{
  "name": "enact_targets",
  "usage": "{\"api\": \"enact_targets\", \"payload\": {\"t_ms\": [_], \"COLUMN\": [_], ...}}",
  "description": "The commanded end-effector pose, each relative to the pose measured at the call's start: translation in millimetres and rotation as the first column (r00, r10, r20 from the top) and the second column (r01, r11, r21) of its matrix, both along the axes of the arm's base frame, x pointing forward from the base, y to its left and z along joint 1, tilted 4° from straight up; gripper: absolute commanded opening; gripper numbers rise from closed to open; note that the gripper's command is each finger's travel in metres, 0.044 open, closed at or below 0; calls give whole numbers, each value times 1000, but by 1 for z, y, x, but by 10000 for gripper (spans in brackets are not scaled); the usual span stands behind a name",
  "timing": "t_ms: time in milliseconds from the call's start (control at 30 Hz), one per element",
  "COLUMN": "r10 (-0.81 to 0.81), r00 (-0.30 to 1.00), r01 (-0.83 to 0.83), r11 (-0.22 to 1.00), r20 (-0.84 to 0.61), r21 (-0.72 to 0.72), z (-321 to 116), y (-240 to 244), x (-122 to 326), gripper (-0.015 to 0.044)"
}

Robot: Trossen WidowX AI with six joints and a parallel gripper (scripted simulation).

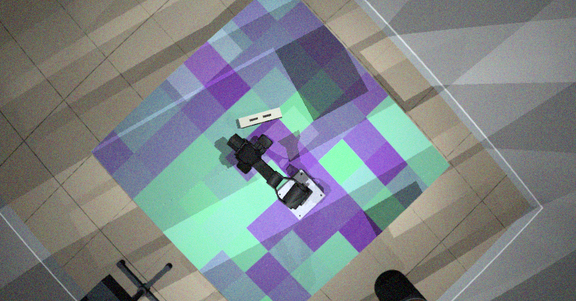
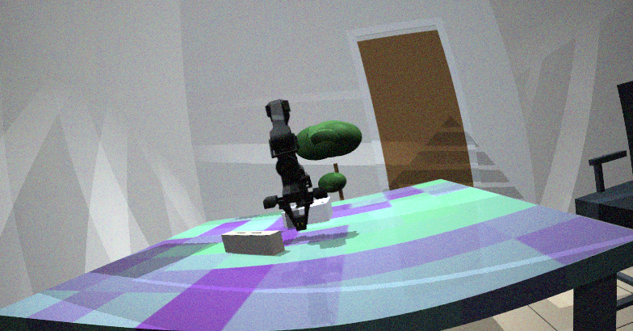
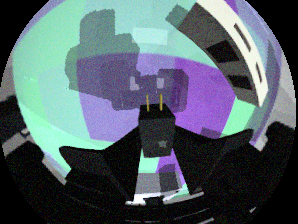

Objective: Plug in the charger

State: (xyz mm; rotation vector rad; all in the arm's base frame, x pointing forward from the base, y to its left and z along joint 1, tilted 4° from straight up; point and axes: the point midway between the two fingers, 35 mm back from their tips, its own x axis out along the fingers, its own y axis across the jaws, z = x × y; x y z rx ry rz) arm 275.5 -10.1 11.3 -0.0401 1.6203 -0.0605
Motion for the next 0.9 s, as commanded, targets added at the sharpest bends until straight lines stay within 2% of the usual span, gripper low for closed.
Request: {"api": "enact_targets", "payload": {"t_ms": [0, 367, 733, 867], "r10": [-89, -316, -526, -527], "r00": [996, 949, 850, 849], "r01": [89, 316, 526, 527], "r11": [996, 949, 851, 850], "r20": [7, 17, 25, 25], "r21": [5, 9, 14, 14], "z": [-2, -7, -13, -13], "y": [-6, -24, -42, -43], "x": [3, 8, 11, 13], "gripper": [0, 0, 0, 0]}}
